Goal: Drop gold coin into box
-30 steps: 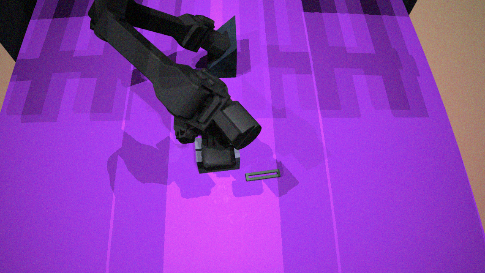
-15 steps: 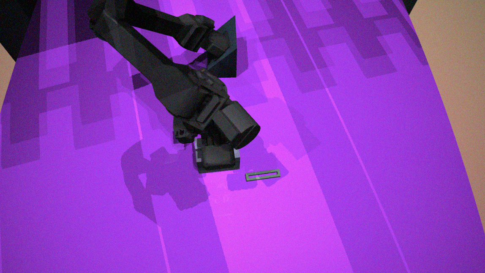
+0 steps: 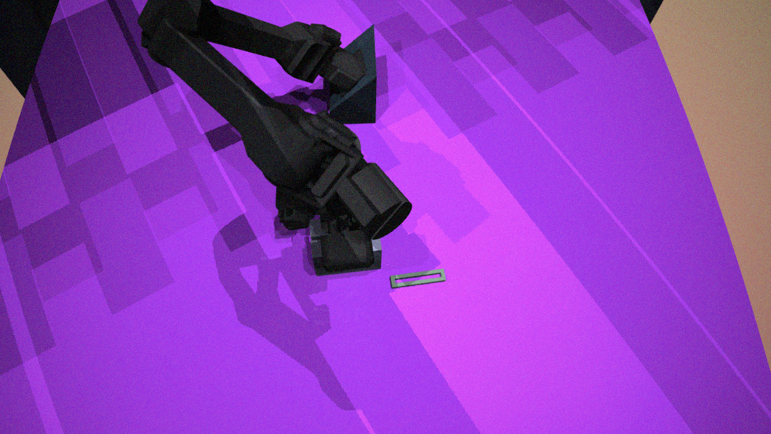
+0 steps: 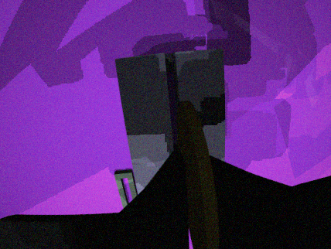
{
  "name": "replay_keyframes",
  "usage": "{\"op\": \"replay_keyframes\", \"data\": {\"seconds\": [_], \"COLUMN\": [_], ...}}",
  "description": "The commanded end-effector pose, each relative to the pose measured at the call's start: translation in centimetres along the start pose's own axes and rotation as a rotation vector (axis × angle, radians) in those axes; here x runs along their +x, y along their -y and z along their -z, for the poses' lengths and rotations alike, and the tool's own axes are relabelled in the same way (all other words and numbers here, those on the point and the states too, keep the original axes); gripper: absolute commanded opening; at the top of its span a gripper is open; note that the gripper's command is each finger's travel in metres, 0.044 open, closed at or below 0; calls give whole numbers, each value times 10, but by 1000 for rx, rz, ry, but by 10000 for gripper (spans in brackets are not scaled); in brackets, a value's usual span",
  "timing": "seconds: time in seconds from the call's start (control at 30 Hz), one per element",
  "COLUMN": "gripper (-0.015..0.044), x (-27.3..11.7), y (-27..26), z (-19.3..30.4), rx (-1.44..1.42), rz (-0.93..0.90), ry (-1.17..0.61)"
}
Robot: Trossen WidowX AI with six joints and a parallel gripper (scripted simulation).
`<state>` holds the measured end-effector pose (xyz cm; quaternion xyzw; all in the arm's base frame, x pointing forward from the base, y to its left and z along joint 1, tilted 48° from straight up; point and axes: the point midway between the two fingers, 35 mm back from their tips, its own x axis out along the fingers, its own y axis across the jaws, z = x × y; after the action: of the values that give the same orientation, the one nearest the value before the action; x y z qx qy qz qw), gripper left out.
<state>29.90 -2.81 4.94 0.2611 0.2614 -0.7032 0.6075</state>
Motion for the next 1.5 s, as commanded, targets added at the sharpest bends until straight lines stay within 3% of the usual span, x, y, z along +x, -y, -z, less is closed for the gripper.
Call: {"op": "replay_keyframes", "data": {"seconds": [0.0, 0.9, 1.1, 1.4, 1.47], "gripper": [0, 0, 157, 161, 213], "x": [3, 14, 12, 12, 9], "y": [0, 0, 0, 0, 0], "z": [-1, -1, 0, 0, 0], "rx": [-4, -3, 2, 2, 2], "rz": [1, 1, 0, 0, 0], "ry": [6, 6, 1, 1, 0]}}
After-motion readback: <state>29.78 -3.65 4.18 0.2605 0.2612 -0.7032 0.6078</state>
